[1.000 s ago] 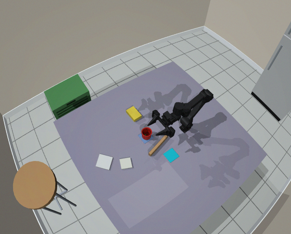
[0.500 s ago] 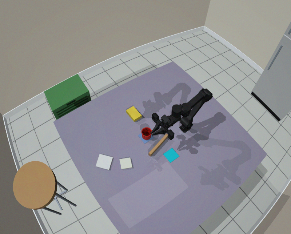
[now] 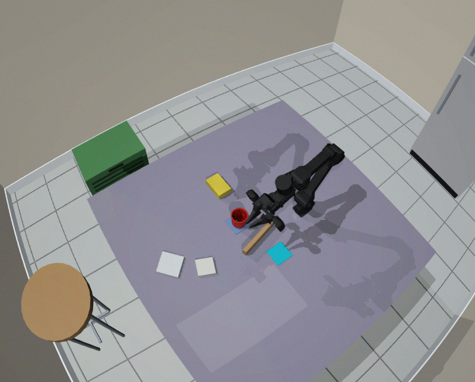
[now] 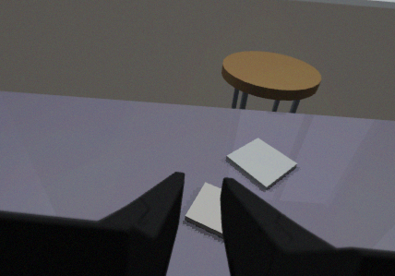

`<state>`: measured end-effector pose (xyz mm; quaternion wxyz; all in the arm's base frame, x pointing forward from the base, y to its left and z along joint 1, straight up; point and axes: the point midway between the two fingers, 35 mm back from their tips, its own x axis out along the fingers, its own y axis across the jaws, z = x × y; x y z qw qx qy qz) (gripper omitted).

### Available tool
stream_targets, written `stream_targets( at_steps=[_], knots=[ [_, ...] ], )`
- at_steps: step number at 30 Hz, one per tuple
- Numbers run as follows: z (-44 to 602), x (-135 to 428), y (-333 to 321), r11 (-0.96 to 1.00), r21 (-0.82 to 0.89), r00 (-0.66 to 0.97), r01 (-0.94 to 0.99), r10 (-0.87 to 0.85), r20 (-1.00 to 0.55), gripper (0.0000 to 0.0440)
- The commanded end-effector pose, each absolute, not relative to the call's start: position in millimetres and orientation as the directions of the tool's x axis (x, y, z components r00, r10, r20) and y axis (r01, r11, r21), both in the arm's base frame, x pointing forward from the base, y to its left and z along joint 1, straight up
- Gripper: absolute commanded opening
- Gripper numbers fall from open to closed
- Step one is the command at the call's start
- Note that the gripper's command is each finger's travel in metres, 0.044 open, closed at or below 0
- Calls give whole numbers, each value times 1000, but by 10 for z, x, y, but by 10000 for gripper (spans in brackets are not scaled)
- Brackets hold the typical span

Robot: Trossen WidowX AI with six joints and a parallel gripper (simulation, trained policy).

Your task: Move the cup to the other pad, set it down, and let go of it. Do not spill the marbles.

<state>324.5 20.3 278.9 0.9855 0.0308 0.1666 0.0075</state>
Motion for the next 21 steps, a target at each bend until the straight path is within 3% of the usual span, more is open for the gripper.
stream_targets(
  at_steps=[1, 21],
  knots=[
    [2747, 3254, 236, 997, 76, 921, -4, 33, -388, 80],
    [2474, 3211, 273, 998, 60, 742, 22, 24, -670, 97]
  ],
)
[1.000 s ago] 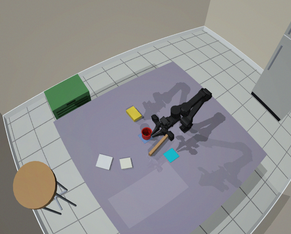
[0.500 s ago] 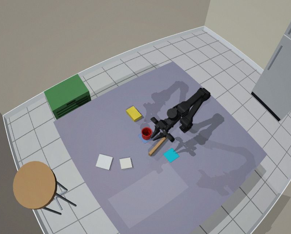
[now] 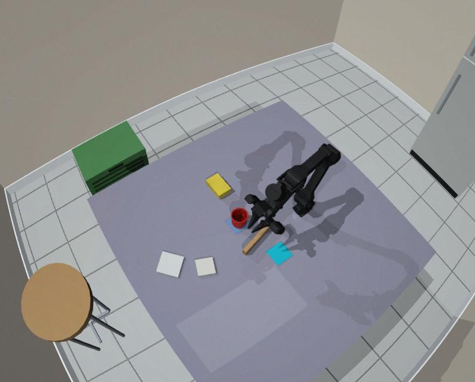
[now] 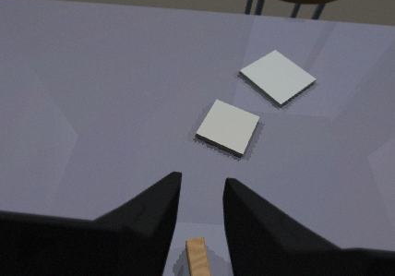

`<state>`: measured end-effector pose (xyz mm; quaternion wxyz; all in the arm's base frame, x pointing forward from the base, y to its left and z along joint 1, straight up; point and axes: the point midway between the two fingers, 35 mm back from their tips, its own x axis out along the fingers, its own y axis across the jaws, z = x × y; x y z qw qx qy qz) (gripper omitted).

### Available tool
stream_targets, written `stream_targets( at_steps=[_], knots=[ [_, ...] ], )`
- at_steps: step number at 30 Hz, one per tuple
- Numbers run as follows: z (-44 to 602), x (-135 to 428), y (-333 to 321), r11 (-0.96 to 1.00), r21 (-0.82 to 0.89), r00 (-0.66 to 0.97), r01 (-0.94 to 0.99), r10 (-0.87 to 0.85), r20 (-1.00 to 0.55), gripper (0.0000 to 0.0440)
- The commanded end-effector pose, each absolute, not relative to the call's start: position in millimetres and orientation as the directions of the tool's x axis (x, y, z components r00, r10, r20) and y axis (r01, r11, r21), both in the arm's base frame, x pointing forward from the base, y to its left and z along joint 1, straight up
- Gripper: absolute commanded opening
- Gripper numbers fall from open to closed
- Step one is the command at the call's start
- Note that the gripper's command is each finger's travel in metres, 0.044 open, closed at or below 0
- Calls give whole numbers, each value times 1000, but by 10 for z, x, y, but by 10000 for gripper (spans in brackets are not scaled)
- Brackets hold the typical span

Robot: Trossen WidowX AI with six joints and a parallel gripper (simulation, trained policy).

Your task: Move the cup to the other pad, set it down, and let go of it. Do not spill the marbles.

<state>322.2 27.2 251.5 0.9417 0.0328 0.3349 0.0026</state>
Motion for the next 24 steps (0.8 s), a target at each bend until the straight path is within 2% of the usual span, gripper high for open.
stream_targets(
  at_steps=[1, 24],
  knots=[
    [2459, 3205, 271, 998, 57, 730, 23, 22, -683, 97],
    [2110, 3018, 73, 998, -66, 409, -15, -54, -911, 96]
  ],
)
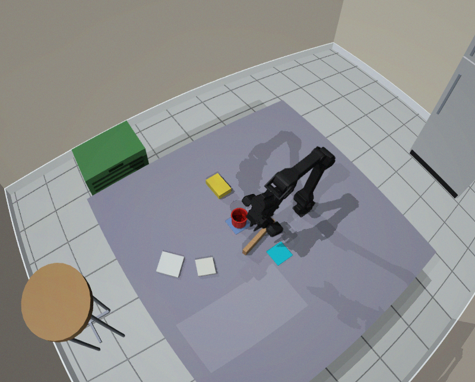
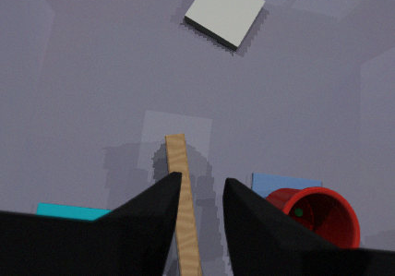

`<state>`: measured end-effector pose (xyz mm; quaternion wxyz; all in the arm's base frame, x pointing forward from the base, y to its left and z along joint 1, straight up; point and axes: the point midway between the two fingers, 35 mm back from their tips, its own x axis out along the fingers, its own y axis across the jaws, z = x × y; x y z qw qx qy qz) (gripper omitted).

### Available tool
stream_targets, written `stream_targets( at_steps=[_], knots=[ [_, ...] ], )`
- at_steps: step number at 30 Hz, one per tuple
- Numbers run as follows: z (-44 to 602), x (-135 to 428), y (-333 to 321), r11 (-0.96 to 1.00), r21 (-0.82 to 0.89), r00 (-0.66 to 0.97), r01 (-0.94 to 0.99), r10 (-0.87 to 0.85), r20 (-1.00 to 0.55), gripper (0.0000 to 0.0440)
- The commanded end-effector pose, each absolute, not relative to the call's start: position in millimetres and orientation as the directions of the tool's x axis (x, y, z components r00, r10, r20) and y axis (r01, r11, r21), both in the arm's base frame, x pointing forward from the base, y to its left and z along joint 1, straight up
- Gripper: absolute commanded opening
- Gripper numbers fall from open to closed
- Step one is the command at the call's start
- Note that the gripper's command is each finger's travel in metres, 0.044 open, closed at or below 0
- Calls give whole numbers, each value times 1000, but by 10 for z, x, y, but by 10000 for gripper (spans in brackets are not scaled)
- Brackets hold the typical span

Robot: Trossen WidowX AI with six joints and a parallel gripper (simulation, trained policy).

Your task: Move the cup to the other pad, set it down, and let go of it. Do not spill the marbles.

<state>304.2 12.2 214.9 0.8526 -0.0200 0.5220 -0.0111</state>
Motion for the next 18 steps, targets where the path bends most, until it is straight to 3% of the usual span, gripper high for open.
stream_targets(
  at_steps=[1, 18],
  knots=[
    [2095, 3010, 58, 997, -71, 394, -19, -57, -917, 97],
    [1785, 2904, -273, 985, -123, 155, -120, -104, -982, 112]
  ],
)
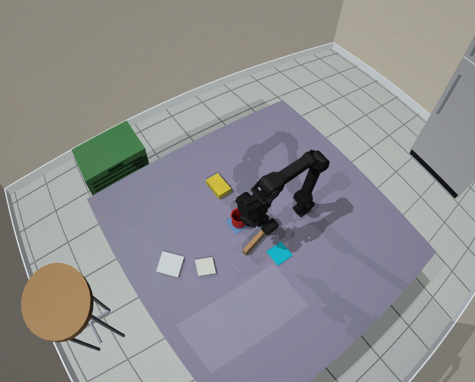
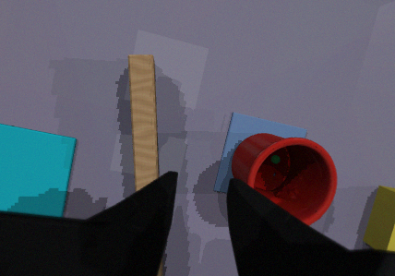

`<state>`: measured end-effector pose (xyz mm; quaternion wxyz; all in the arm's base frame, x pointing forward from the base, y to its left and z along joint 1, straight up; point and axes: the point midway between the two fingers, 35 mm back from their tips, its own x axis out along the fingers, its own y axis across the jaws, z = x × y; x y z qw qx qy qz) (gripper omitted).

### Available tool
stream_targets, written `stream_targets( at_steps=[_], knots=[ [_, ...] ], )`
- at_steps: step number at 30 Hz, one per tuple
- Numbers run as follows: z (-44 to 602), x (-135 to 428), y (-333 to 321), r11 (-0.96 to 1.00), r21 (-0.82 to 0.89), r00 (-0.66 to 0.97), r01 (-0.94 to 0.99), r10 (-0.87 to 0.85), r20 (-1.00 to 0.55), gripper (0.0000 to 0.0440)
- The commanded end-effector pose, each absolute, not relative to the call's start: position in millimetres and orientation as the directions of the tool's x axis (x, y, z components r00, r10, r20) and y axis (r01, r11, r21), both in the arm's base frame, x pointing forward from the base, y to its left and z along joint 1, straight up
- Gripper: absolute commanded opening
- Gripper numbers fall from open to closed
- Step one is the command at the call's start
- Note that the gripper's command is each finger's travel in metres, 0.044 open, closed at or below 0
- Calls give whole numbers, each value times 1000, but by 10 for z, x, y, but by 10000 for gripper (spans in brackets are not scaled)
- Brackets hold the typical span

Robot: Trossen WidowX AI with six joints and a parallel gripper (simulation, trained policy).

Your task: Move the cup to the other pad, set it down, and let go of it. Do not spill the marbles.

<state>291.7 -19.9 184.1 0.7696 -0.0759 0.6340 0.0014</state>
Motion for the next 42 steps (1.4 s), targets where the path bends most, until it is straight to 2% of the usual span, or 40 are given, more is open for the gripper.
stream_targets(
  at_steps=[1, 12, 38, 39, 42],
  knots=[
    [1763, 2899, -294, 984, -124, 143, -127, -106, -984, 113],
    [1506, 2858, -521, 973, -122, 38, -194, -117, -992, 124],
    [659, 2769, -809, 924, -54, -80, -379, -90, -993, 158],
    [628, 2768, -809, 919, -49, -81, -391, -88, -993, 152],
    [562, 2758, -818, 901, -40, -86, -432, -85, -993, 82]
  ],
)
